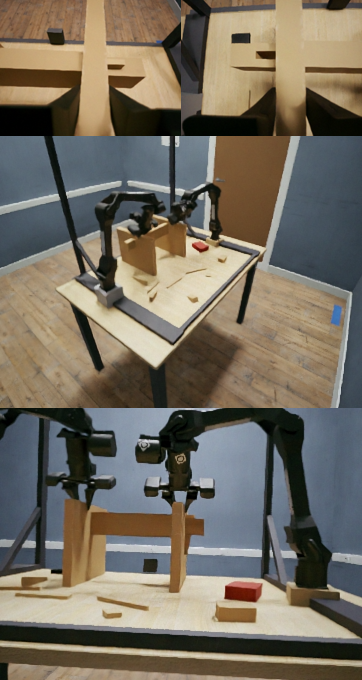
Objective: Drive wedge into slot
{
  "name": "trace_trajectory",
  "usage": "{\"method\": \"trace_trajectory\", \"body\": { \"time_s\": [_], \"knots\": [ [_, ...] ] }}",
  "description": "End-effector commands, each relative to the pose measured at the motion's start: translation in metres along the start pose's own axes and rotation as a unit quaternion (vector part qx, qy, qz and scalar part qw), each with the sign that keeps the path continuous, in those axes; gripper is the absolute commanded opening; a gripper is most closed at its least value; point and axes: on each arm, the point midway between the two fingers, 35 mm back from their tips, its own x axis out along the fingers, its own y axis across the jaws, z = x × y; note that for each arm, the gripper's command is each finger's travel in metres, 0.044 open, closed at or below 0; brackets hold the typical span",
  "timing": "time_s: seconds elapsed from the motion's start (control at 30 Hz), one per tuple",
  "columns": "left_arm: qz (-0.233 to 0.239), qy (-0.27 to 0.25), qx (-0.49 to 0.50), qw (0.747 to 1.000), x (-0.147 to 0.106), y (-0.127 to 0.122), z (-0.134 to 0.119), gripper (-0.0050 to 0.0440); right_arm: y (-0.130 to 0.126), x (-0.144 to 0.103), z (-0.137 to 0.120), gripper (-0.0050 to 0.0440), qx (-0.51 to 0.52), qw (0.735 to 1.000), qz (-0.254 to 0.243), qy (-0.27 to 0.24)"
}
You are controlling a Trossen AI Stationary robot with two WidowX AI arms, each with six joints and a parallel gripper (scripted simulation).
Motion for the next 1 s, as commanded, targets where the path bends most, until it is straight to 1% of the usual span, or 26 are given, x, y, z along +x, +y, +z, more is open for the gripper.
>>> {"method": "trace_trajectory", "body": {
  "time_s": [0.0, 0.03, 0.13, 0.37, 0.4, 0.97],
  "knots": [
    [0.061, 0.008, 0.023, 0.998, -0.02, 0.035, -0.004, -0.005, -0.009, -0.003, 0.001, -0.005, -0.008, 1.0, -0.02, -0.001],
    [0.014, -0.005, 0.012, 1.0, -0.007, -0.002, 0.007, -0.005, -0.009, -0.003, 0.001, -0.005, -0.008, 1.0, -0.02, -0.001],
    [0.015, -0.004, 0.011, 1.0, -0.007, 0.004, 0.006, -0.005, -0.009, -0.003, 0.001, -0.005, -0.008, 1.0, -0.02, -0.001],
    [0.015, -0.004, 0.01, 1.0, -0.007, 0.004, 0.006, -0.005, -0.009, -0.003, 0.001, -0.005, -0.008, 1.0, -0.02, -0.001],
    [0.015, -0.004, 0.01, 1.0, -0.007, 0.004, 0.006, -0.005, -0.009, -0.003, 0.001, 0.0178, -0.008, 1.0, -0.02, -0.001],
    [0.015, -0.004, 0.01, 1.0, -0.007, 0.004, 0.006, -0.005, -0.009, -0.003, 0.0, 0.0178, -0.008, 1.0, -0.02, 0.0]
  ]
}}
